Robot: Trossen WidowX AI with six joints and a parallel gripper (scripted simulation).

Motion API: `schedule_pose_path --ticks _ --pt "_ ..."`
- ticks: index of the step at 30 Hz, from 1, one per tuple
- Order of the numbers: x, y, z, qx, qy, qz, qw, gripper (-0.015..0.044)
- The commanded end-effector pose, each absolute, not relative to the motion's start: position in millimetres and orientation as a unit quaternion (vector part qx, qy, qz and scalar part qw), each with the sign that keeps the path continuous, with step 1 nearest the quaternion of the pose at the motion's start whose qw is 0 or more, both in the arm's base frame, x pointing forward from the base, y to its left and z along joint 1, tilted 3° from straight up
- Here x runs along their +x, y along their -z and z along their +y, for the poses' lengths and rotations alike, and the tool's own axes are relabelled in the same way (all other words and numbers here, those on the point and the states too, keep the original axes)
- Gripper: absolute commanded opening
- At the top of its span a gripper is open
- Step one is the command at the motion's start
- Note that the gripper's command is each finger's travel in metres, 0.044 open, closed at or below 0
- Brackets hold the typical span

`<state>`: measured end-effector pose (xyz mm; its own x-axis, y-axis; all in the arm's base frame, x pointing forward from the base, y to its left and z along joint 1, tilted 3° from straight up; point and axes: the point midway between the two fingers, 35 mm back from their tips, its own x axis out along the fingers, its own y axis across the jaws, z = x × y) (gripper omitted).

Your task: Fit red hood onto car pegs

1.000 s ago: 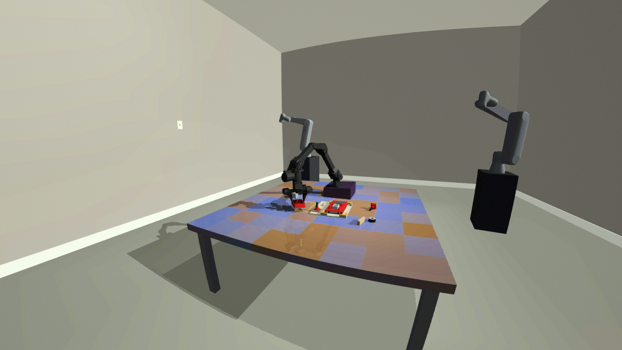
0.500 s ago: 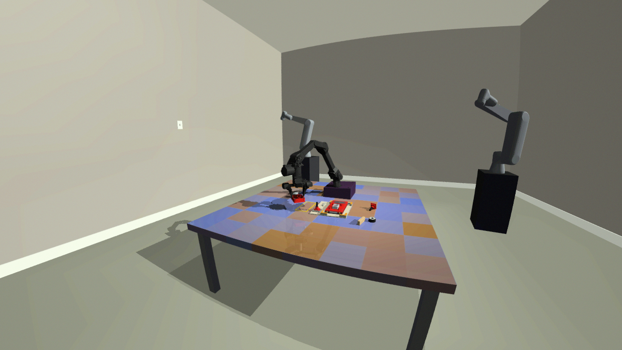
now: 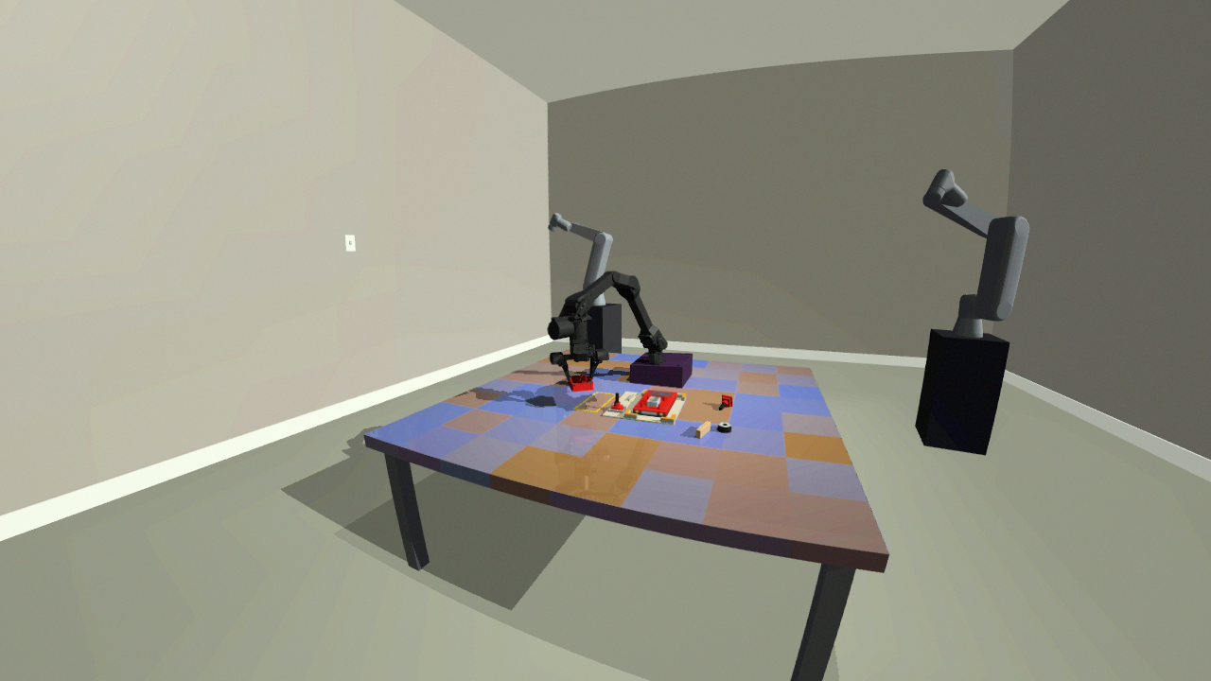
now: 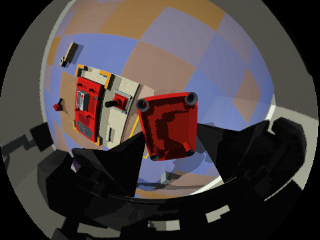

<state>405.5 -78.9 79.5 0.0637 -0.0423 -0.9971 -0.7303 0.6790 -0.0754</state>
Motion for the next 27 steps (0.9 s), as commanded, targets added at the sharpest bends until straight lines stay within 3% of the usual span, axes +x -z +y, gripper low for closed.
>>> schedule_pose_path --ticks 1,27 --pt "402.9 -80.5 -79.2 -0.286 -0.240 0.639 0.673 0.0000" --pt "378.9 -79.4 -80.2 -0.117 -0.080 0.676 0.723 0.0000"
